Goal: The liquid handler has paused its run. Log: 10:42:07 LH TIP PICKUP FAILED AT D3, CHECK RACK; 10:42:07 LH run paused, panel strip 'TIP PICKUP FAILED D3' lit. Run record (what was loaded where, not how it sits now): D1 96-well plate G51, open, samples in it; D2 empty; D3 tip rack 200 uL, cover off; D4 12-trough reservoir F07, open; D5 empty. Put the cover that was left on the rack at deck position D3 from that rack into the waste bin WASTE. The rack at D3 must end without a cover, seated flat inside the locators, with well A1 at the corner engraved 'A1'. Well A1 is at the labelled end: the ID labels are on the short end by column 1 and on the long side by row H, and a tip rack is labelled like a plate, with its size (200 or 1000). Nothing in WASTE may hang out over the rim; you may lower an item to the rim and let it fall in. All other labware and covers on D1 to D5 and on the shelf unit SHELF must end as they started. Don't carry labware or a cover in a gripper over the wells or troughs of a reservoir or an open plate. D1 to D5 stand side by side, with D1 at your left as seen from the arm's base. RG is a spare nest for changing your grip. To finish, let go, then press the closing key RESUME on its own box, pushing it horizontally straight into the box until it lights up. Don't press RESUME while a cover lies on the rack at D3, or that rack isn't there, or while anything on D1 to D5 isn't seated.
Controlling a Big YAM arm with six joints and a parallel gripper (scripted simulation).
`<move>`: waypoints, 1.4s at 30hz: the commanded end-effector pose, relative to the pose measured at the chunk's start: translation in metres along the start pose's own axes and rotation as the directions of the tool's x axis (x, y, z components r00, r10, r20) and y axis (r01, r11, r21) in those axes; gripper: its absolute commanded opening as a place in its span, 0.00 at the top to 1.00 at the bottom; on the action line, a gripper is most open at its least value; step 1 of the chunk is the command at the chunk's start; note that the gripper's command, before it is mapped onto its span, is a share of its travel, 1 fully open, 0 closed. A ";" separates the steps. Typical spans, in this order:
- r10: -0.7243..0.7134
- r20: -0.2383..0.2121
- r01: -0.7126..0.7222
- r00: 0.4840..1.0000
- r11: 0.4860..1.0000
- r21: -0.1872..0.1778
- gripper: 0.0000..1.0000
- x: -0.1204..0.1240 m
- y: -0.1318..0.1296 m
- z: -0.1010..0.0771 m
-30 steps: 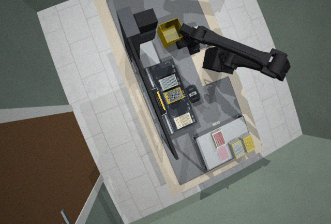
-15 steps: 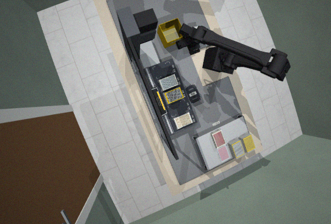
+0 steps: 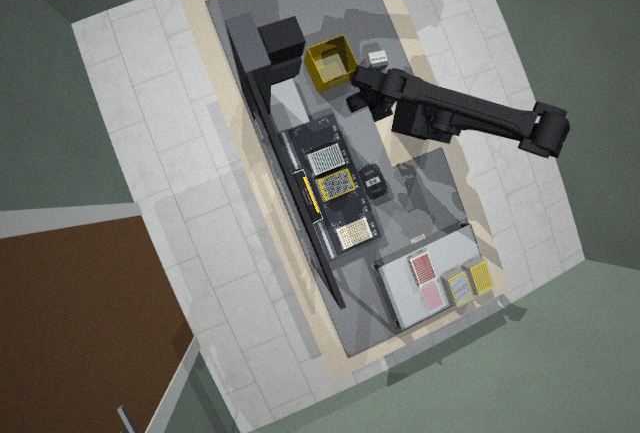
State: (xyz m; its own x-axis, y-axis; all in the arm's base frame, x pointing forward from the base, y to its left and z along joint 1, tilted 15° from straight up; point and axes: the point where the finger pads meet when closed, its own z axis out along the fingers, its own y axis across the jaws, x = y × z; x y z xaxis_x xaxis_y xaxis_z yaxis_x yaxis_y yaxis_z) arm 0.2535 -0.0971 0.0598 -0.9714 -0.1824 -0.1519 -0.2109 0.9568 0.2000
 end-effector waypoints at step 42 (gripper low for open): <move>0.063 -0.009 -0.063 0.998 0.998 -0.009 0.00 0.002 0.041 -0.001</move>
State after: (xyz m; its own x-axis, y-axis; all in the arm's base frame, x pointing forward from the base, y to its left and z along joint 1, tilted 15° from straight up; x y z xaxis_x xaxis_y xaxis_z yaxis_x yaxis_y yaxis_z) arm 0.2473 -0.0597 0.0699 -0.9774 -0.1497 -0.1495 -0.1785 0.9627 0.2033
